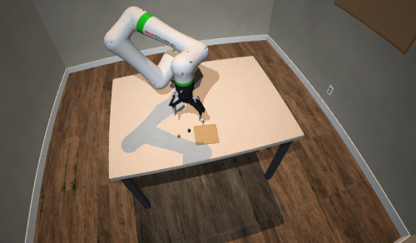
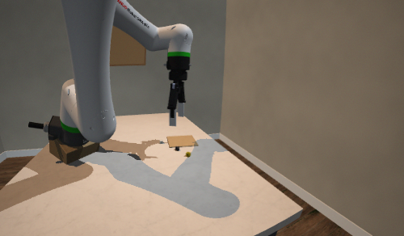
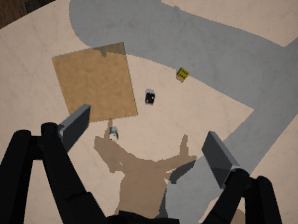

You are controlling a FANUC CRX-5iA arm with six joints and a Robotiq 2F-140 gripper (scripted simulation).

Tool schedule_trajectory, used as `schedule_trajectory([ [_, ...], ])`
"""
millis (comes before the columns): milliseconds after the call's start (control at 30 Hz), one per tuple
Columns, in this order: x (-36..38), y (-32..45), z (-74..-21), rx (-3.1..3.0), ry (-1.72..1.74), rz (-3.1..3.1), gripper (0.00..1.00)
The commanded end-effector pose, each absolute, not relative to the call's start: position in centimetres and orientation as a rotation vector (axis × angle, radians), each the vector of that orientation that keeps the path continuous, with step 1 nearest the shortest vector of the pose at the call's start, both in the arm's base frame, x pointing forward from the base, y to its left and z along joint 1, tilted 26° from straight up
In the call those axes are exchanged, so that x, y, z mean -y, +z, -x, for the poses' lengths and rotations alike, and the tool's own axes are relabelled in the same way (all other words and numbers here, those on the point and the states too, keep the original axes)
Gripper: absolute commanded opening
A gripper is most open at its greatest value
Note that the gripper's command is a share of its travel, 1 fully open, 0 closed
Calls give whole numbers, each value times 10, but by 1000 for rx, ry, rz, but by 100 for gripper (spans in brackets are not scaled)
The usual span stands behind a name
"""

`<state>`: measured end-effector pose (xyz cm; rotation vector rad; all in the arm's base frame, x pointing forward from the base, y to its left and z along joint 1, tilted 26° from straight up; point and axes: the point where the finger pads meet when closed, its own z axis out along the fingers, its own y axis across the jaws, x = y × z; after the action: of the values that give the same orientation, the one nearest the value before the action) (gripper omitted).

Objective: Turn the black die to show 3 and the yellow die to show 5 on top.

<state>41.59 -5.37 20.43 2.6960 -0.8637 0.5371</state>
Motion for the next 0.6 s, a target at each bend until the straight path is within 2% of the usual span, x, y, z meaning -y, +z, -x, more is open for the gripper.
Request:
schedule_trajectory([
  [0, 54, 205, -416, 864, 538, -2696, 100],
  [300, 54, 204, -416, 841, 534, -2701, 100],
  [567, 56, 199, -417, 508, 480, -2749, 100],
])
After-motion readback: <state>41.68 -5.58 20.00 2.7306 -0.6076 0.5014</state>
